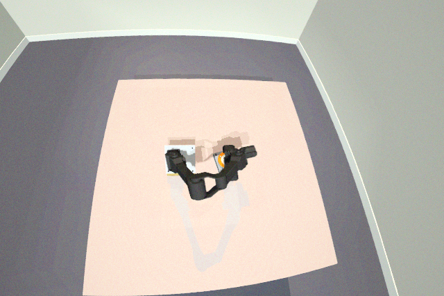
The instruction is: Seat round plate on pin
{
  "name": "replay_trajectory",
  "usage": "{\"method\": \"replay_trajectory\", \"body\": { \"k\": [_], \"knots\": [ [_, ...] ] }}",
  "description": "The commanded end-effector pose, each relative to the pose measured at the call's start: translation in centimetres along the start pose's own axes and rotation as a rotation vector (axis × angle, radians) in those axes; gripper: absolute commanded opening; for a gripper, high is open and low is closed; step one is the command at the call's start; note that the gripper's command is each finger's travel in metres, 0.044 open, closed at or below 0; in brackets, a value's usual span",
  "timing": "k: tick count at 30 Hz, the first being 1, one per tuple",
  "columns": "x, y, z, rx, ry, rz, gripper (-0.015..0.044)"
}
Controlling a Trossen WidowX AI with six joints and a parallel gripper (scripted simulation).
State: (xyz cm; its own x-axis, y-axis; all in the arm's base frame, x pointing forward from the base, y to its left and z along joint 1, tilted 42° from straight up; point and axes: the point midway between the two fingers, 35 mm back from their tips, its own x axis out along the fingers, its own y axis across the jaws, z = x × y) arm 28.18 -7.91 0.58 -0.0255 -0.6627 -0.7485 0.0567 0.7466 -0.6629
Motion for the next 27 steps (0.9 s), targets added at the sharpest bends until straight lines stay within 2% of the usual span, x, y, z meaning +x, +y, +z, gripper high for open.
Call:
{"method": "replay_trajectory", "body": {
  "k": [1,6,15,27],
  "knots": [
    [0.1,0.0,0.3,-0.008,0.003,-0.006,0.0],
    [-0.2,0.0,0.5,-0.008,0.003,-0.006,0.0],
    [-4.4,0.1,0.3,-0.008,0.003,-0.004,0.0],
    [-3.5,0.2,0.3,-0.018,0.006,-0.011,0.0]
  ]
}}
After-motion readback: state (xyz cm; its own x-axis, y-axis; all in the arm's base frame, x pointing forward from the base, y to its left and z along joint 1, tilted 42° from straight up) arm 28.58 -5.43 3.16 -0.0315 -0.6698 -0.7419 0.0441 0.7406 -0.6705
